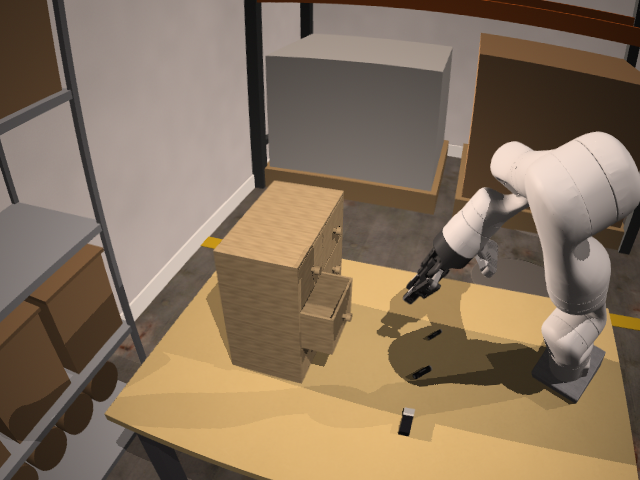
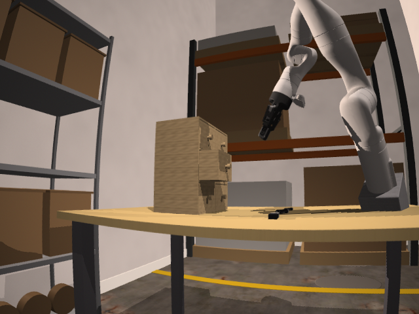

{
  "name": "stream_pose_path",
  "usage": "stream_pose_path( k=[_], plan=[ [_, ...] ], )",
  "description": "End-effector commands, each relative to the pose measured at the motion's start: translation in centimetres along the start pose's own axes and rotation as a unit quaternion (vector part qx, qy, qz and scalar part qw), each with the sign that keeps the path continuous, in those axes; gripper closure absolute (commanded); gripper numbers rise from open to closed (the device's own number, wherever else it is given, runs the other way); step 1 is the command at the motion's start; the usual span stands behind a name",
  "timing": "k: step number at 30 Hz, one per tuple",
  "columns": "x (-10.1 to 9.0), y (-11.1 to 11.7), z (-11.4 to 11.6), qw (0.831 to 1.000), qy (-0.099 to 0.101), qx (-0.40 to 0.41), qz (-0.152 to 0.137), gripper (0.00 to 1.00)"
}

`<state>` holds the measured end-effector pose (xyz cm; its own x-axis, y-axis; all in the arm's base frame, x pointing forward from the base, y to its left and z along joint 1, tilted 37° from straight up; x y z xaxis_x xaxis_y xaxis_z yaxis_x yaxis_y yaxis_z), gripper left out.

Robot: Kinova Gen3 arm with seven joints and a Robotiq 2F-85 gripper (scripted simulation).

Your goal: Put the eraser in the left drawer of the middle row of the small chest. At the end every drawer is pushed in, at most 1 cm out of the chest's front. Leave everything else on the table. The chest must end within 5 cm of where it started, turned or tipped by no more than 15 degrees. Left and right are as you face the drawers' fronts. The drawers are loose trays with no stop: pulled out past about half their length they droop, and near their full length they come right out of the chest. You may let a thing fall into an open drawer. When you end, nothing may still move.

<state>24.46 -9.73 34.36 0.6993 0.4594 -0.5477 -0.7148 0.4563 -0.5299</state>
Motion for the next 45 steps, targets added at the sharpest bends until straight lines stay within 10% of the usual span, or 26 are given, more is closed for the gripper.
stream_pose_path(
  k=[1,45],
  plan=[
    [-0.6,-0.5,0.1,1.0,0.004,-0.006,0.004,0.67],
    [-9.3,-2.8,0.6,0.972,0.049,-0.005,0.231,0.67]
  ],
)
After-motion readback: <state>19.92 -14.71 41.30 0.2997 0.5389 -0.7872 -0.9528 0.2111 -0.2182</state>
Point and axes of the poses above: the point where the finger pads meet when closed, its own x axis out along the fingers, its own z axis across the jaws, y = z × x, the point moved 9 cm from there along -x, back along the fingers, and after that the axes turned 11 degrees about x, right-handed, at the moved point
